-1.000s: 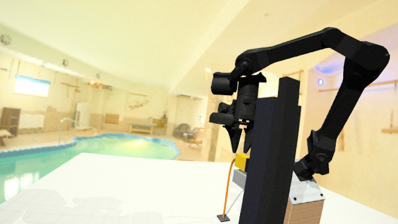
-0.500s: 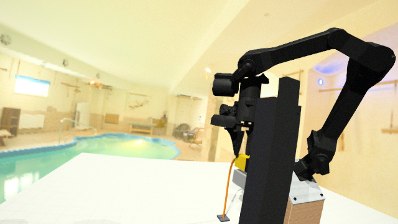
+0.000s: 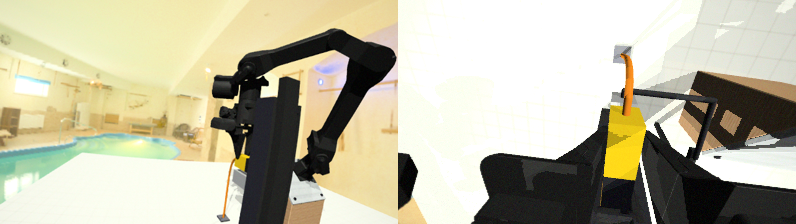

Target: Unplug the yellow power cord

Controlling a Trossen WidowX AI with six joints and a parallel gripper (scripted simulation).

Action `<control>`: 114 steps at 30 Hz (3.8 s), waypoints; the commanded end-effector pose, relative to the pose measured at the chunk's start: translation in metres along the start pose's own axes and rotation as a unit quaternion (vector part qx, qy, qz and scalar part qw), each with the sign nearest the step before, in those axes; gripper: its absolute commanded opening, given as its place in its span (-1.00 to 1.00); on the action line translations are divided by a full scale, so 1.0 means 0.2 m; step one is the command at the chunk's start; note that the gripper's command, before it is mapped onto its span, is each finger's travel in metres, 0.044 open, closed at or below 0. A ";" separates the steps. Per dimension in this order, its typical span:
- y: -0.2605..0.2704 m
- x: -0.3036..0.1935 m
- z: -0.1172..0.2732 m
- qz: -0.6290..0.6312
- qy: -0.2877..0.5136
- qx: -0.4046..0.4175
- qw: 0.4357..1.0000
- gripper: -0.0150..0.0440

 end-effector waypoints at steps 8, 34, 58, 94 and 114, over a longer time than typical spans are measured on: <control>0.01 0.02 0.00 0.000 0.000 0.001 1.000 -0.49; 0.03 0.22 0.02 -0.001 -0.001 0.001 1.000 -0.49; 0.02 0.21 0.05 -0.002 0.001 0.001 1.000 0.05; 0.00 0.01 0.03 -0.002 0.002 0.000 1.000 0.05; 0.00 0.01 0.00 0.001 0.000 0.001 1.000 -0.44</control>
Point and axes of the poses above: the point midway between the two fingers, 35 mm back from their tips, its own z axis back along the fingers, its own y axis across the jaws, x = y × z, the point moved 9 cm from there along z, back along the fingers, and after that the axes turned 5 degrees about -z, right-handed, at the moved point
